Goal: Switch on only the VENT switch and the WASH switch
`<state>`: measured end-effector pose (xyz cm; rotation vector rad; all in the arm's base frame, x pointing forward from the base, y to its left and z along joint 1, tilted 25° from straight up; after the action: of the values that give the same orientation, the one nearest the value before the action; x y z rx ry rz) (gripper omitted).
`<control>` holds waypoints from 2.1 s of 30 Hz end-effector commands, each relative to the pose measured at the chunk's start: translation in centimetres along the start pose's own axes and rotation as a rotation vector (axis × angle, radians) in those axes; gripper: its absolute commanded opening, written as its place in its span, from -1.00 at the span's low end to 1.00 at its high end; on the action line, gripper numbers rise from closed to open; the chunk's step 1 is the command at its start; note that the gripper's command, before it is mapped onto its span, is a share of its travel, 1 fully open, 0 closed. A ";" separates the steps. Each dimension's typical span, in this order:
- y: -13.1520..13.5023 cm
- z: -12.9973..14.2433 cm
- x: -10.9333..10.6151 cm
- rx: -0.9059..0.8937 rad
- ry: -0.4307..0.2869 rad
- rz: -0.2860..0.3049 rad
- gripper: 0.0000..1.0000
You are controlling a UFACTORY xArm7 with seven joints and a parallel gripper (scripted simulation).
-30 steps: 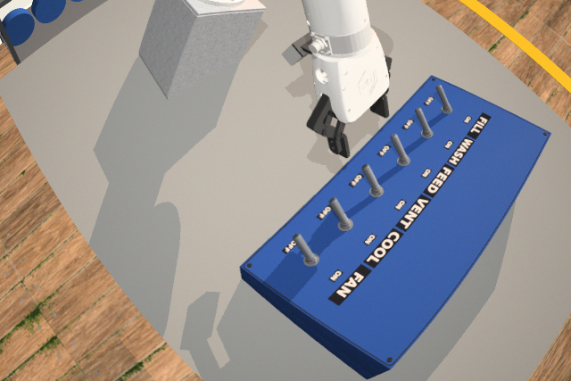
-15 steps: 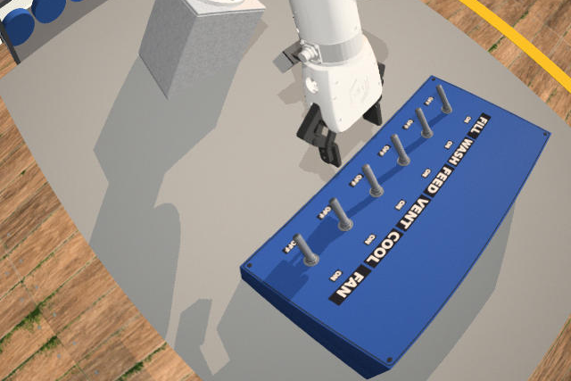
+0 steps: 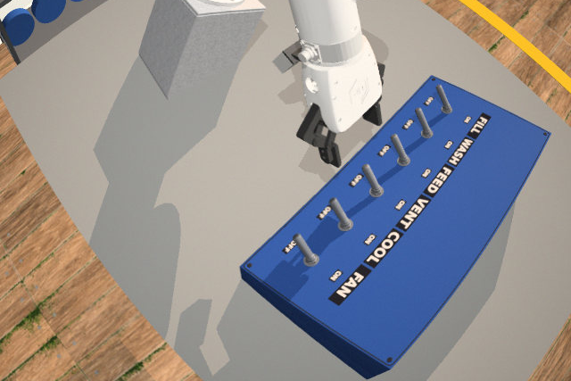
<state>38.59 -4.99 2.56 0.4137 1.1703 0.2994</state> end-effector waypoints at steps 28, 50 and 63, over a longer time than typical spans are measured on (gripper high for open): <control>-0.1 0.1 -0.1 0.000 -0.003 -0.002 1.00; -4.7 0.8 -0.1 0.000 -0.003 -0.002 1.00; -7.1 1.1 -0.1 0.000 -0.003 -0.002 1.00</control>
<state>39.55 -11.16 -0.26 0.4142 1.1704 0.2991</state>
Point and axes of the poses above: the point where the finger pads meet when closed, its own x axis out along the fingers, its own y axis across the jaws, z = x × y, the point moved 2 cm from there along -x, back along the fingers, and after that the axes turned 8 degrees about x, right-handed, at the moved point
